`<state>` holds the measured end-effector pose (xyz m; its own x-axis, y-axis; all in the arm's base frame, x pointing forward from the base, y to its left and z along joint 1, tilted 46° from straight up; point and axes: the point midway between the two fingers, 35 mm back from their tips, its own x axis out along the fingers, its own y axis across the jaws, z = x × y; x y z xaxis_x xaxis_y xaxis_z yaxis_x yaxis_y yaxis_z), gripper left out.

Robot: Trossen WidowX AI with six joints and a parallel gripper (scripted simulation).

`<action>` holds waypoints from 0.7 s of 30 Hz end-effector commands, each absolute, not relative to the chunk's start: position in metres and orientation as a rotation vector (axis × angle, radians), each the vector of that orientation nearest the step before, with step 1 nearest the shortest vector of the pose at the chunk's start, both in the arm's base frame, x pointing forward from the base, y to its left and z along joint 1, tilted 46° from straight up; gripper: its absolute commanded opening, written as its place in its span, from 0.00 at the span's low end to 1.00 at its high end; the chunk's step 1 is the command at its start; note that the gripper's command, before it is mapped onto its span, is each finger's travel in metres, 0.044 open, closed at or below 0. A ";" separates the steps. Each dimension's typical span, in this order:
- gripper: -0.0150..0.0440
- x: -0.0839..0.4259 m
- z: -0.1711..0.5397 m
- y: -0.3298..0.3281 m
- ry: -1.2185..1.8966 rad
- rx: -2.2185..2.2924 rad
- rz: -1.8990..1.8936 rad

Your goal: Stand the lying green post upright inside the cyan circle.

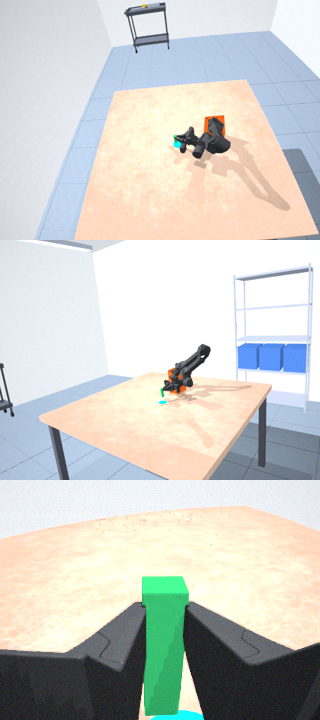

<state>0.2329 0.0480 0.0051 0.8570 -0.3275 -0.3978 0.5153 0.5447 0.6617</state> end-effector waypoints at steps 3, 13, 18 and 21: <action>0.29 0.231 -0.001 0.051 0.224 0.853 -0.502; 0.29 0.228 -0.011 0.057 0.210 0.842 -0.487; 0.29 0.226 -0.016 0.059 0.202 0.836 -0.479; 0.29 0.225 -0.019 0.060 0.197 0.833 -0.474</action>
<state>0.2264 0.0596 -0.0151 0.8760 -0.3218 -0.3593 0.4822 0.5739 0.6619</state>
